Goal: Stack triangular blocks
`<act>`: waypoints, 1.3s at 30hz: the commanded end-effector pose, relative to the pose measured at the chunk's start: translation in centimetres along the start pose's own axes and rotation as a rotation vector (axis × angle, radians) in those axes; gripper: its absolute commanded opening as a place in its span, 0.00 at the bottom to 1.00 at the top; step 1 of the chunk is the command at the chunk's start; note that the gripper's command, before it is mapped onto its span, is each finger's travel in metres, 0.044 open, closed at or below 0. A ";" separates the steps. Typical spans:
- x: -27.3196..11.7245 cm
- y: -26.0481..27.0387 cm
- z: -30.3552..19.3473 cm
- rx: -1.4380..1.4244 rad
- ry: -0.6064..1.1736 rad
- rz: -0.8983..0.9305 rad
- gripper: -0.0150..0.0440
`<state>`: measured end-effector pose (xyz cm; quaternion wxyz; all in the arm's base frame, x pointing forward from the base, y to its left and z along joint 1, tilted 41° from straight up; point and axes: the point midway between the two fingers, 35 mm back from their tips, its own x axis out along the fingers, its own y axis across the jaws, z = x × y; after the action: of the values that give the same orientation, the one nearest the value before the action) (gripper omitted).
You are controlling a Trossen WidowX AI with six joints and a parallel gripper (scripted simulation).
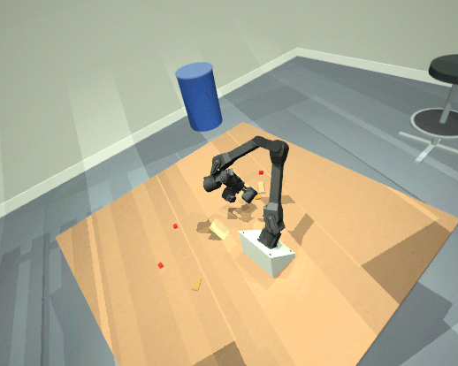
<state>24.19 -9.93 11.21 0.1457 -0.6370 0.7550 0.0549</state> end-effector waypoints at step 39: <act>0.0 0.9 -2.0 0.915 -0.515 0.223 0.25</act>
<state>22.85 -10.37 12.68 0.5423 -0.4183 0.7222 -0.0965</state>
